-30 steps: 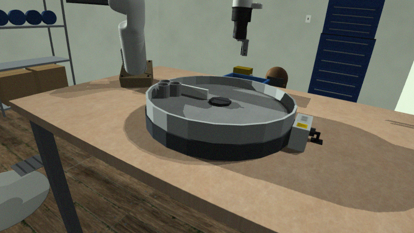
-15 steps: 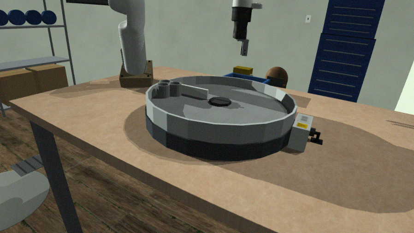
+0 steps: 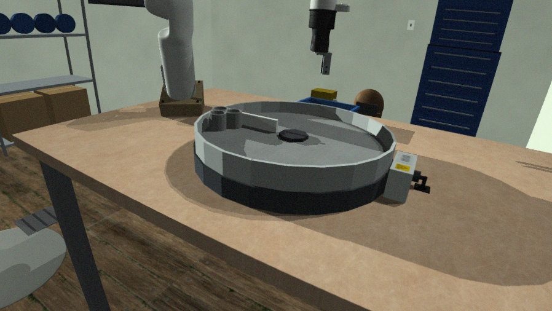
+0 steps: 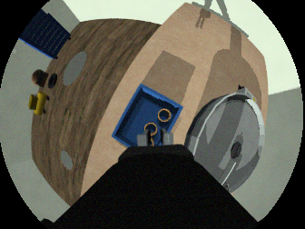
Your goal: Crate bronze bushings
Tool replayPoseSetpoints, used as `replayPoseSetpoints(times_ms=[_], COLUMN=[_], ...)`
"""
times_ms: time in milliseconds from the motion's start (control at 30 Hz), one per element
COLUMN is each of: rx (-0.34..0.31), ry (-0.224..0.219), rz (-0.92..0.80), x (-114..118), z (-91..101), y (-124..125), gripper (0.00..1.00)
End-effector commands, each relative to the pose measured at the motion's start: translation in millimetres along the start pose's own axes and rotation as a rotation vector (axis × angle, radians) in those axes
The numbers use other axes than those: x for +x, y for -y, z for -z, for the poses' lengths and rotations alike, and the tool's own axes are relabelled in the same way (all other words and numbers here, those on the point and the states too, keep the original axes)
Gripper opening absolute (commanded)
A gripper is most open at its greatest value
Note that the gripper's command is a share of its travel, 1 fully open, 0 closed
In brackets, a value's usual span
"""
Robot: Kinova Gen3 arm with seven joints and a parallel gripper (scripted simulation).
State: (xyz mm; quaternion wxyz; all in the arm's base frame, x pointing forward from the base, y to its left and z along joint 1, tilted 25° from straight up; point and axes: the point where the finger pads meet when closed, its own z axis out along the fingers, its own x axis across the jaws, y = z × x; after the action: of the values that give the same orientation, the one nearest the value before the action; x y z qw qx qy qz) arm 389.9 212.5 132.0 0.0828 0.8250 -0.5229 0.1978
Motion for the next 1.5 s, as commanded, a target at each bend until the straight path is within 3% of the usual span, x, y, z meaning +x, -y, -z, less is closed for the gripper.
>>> replayPoseSetpoints(times_ms=[0, 1100, 1267, 1467], rx=[0.001, 0.001, 0.002, 0.002], ry=[0.001, 0.001, 0.0, 0.0], rz=[0.0, 0.0, 0.238, 0.238], x=[-0.1, -0.1, -0.9, -0.9], z=[0.6, 0.6, 3.4, 3.4], y=[0.4, 0.4, 1.3, 1.3], gripper=[1.0, 1.0, 1.0, 1.0])
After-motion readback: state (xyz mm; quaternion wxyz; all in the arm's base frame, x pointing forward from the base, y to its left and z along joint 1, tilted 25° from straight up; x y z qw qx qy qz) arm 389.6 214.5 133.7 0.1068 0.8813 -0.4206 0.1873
